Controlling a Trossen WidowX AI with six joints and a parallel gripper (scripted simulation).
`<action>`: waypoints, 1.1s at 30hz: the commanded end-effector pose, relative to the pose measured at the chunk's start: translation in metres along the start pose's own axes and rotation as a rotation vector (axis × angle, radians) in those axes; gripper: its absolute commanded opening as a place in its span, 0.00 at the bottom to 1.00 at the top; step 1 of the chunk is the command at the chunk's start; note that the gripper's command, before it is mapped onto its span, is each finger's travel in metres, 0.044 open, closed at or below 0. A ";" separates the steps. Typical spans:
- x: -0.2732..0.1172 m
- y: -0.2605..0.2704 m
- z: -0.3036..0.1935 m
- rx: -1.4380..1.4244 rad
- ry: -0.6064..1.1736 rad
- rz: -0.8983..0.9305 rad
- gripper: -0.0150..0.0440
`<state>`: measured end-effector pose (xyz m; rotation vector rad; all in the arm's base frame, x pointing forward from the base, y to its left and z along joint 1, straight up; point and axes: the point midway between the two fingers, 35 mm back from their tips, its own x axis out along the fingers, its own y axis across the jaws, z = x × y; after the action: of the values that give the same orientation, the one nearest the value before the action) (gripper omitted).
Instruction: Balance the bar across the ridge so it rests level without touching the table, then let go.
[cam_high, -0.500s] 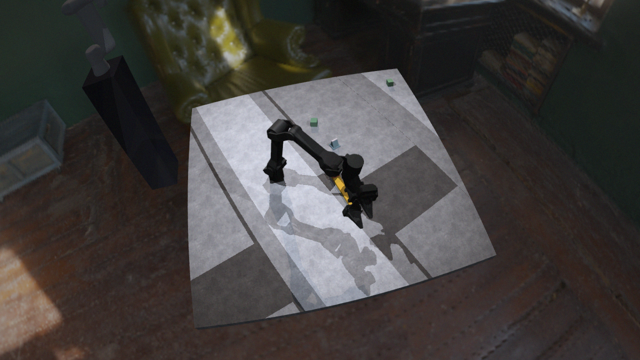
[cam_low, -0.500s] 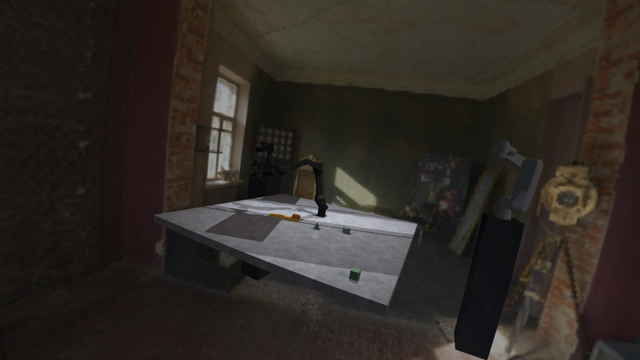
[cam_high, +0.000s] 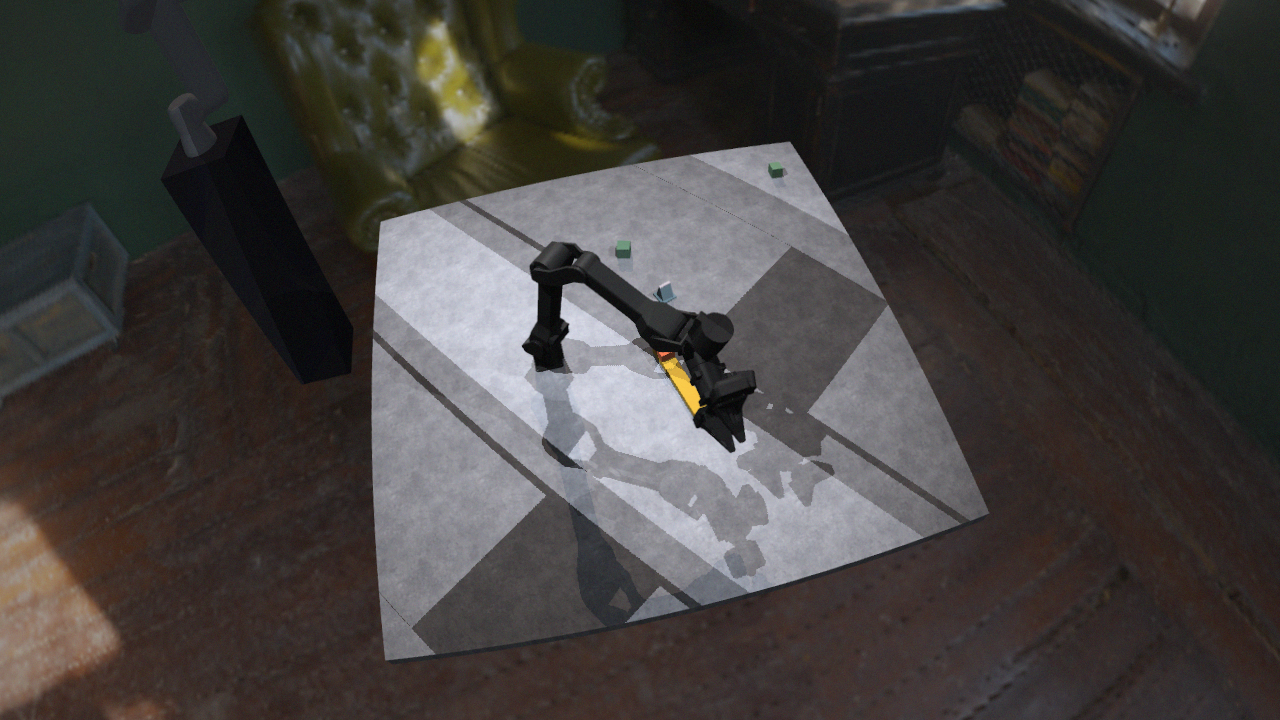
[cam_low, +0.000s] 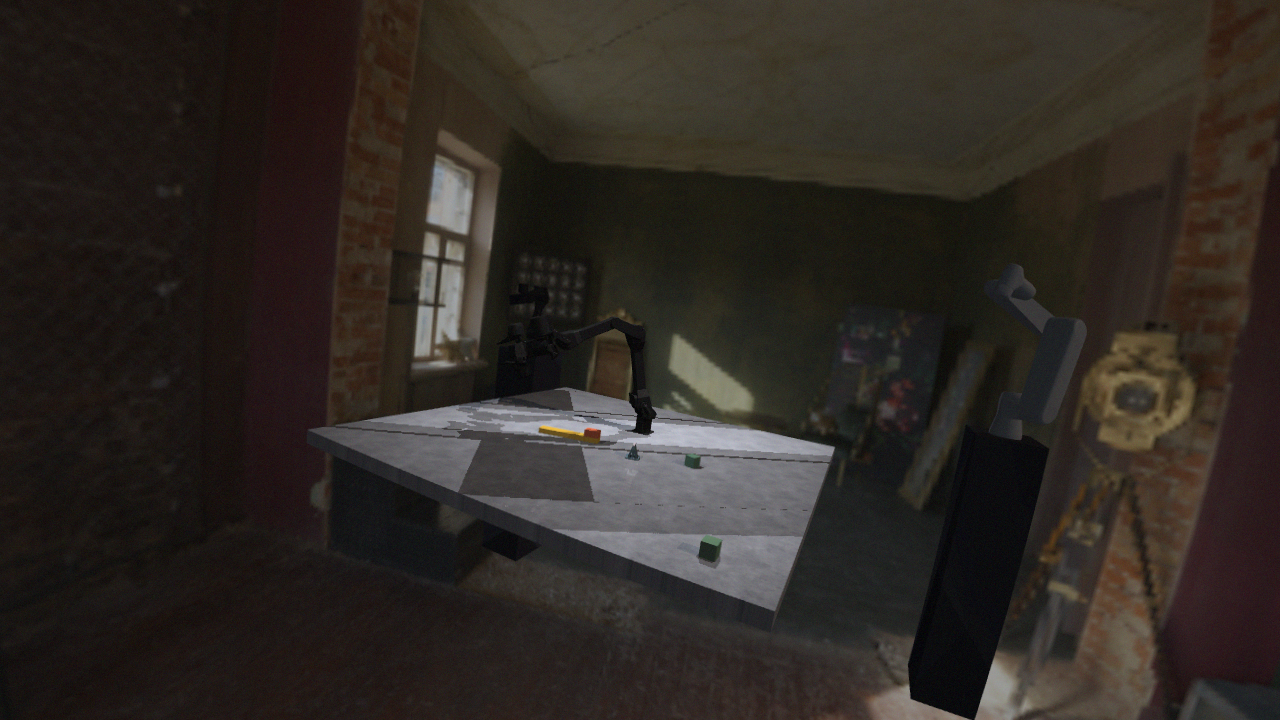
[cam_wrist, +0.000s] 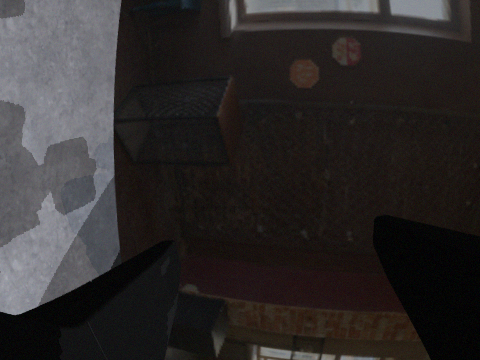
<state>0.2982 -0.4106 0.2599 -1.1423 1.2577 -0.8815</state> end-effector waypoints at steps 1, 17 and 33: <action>-0.005 0.009 0.009 0.082 -0.040 0.053 0.79; -0.034 0.055 0.039 0.399 -0.108 0.325 0.79; -0.075 0.102 0.055 0.705 -0.023 0.629 0.79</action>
<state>0.3317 -0.3164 0.1811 -0.2637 1.0623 -0.7282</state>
